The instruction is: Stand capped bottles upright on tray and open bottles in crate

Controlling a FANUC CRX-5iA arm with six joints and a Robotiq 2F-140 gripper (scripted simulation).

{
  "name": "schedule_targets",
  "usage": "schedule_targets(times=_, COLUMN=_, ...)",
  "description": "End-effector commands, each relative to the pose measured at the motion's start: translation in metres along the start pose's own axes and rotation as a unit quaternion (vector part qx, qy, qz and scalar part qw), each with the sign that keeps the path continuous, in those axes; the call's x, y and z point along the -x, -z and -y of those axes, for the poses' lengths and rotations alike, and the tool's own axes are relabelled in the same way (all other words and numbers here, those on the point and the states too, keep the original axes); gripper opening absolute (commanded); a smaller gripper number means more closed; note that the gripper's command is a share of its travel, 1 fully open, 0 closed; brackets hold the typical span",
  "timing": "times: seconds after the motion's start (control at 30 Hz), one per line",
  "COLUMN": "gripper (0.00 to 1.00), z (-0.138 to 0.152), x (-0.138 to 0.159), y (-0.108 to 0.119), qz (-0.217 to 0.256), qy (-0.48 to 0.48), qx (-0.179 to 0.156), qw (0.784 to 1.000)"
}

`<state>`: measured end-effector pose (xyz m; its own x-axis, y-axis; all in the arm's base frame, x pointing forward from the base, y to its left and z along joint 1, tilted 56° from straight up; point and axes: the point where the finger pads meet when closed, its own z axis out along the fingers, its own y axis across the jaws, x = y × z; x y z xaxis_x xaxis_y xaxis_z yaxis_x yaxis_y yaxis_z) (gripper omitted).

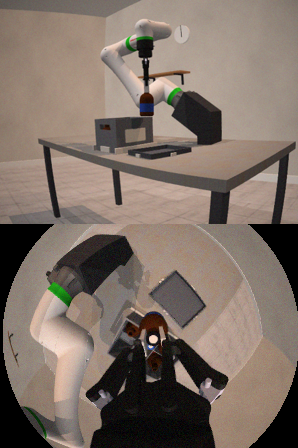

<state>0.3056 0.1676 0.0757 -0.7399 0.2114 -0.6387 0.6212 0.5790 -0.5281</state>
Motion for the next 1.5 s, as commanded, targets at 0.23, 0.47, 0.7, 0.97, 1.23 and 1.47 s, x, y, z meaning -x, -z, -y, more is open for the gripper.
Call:
schedule_targets(times=0.23, gripper=0.00, z=-0.011, x=-0.009, y=0.000, qz=0.000, qy=0.000, qx=0.000, qw=1.000)
schedule_targets(times=0.47, gripper=0.00, z=-0.022, x=-0.018, y=0.000, qz=0.000, qy=0.000, qx=0.000, qw=1.000)
schedule_targets(times=0.7, gripper=0.00, z=-0.030, x=-0.024, y=0.000, qz=0.000, qy=0.000, qx=0.000, qw=1.000)
schedule_targets(times=0.97, gripper=0.00, z=-0.042, x=-0.035, y=0.000, qz=0.000, qy=0.000, qx=0.000, qw=1.000)
schedule_targets(times=1.23, gripper=0.00, z=-0.051, x=-0.042, y=0.000, qz=0.000, qy=0.000, qx=0.000, qw=1.000)
schedule_targets(times=1.47, gripper=0.00, z=-0.062, x=-0.051, y=0.000, qz=0.000, qy=0.000, qx=0.000, qw=1.000)
